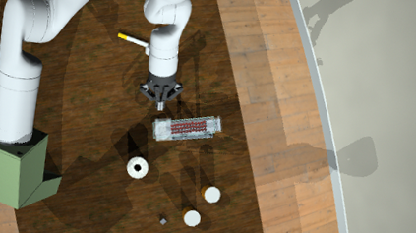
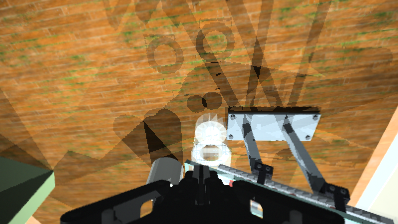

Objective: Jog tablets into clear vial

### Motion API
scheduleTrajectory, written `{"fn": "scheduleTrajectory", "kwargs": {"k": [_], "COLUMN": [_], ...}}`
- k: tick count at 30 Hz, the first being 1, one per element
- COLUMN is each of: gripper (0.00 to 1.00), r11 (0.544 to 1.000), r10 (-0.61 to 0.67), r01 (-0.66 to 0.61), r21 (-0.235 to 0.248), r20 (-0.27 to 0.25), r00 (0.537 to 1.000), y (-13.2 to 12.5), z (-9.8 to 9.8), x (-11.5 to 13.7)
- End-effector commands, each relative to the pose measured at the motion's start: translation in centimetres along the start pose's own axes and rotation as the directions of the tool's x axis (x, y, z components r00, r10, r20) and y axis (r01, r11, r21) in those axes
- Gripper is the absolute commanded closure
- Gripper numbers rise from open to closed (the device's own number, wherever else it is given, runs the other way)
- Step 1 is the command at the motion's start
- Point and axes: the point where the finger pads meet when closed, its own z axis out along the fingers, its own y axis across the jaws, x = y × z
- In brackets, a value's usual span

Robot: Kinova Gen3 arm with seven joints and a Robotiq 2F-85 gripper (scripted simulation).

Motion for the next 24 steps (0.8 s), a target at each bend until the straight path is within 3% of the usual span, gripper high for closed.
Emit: {"fn": "scheduleTrajectory", "kwargs": {"k": [1,15,24], "gripper": [1.00,1.00,1.00], "r11": [0.999,0.999,0.999], "r10": [0.036,0.036,0.036], "r01": [-0.036,-0.036,-0.036], "r21": [-0.022,-0.022,-0.022], "r20": [0.022,0.022,0.022], "r00": [0.999,0.999,0.999], "y": [1.0,0.9,0.8], "z": [-2.1,-5.7,-6.8], "x": [-2.5,-5.0,-5.7]}}
